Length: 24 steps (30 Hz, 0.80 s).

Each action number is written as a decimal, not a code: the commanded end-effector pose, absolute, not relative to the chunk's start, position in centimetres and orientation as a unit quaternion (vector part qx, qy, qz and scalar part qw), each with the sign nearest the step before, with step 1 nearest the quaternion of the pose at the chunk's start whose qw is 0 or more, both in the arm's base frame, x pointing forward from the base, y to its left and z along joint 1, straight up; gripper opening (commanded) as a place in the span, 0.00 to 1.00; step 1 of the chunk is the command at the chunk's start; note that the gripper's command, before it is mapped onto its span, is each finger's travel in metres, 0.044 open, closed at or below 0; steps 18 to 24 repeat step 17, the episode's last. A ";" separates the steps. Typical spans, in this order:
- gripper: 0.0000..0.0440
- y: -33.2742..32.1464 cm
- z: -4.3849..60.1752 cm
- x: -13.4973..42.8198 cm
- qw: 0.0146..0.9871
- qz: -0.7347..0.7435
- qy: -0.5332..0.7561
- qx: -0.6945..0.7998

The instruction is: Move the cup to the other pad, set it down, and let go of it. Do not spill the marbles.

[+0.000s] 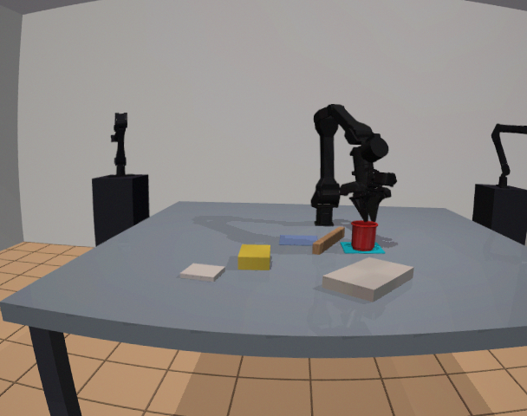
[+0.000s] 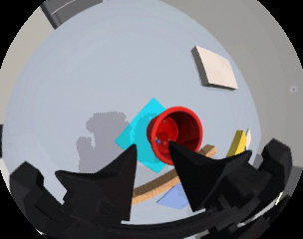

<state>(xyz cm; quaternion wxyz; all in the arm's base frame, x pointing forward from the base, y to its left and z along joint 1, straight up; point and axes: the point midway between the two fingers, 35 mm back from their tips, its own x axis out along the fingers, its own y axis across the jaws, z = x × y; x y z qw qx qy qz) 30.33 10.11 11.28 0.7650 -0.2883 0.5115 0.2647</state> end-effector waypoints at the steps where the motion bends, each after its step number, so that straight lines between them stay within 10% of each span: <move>1: 0.45 10.1 12.2 30.0 0.772 0.268 0.501 -0.286; 8: 0.59 9.9 14.5 30.1 0.791 0.264 0.472 -0.286; 16: 1.00 9.4 16.7 30.7 0.807 0.255 0.450 -0.285; 24: 1.00 9.3 16.9 30.8 0.808 0.254 0.448 -0.285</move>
